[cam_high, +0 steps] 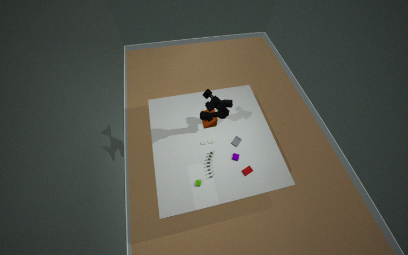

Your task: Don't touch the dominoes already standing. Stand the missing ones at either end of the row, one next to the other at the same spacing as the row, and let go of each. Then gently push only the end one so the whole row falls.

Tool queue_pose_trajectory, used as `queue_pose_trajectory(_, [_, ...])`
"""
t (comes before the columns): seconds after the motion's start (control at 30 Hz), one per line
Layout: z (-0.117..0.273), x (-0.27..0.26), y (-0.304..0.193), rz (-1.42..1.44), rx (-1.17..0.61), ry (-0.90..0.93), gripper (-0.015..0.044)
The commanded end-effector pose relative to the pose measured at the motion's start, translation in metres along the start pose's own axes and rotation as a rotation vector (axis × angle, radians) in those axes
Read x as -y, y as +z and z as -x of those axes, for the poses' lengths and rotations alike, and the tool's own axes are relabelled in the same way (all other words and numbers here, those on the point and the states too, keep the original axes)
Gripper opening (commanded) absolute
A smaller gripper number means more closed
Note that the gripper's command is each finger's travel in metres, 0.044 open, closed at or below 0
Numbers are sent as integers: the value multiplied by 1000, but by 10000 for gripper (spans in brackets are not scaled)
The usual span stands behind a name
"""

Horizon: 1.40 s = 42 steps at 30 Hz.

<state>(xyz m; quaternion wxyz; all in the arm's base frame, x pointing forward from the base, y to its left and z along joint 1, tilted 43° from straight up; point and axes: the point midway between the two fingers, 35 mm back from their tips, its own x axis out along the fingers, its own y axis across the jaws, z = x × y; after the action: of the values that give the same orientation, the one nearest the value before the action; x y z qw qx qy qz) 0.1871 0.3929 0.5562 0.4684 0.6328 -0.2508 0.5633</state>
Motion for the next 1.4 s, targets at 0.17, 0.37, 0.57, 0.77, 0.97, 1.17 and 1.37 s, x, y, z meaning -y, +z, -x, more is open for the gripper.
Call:
queue_pose_trajectory(0.17, [-14, -58, 13, -179, 54, 88, 440])
queue_pose_trajectory(0.37, [-21, -153, 33, -393, 99, 265, 440])
queue_pose_trajectory(0.57, [-16, -244, 78, -633, 161, 457, 440])
queue_pose_trajectory(0.77, [4, -315, 149, -880, 277, 645, 440])
queue_pose_trajectory(0.97, [28, -350, 221, -1072, 399, 800, 440])
queue_pose_trajectory(1.17, [64, -362, 288, -1226, 517, 976, 440])
queue_pose_trajectory(1.37, [96, -357, 356, -1351, 657, 1125, 440])
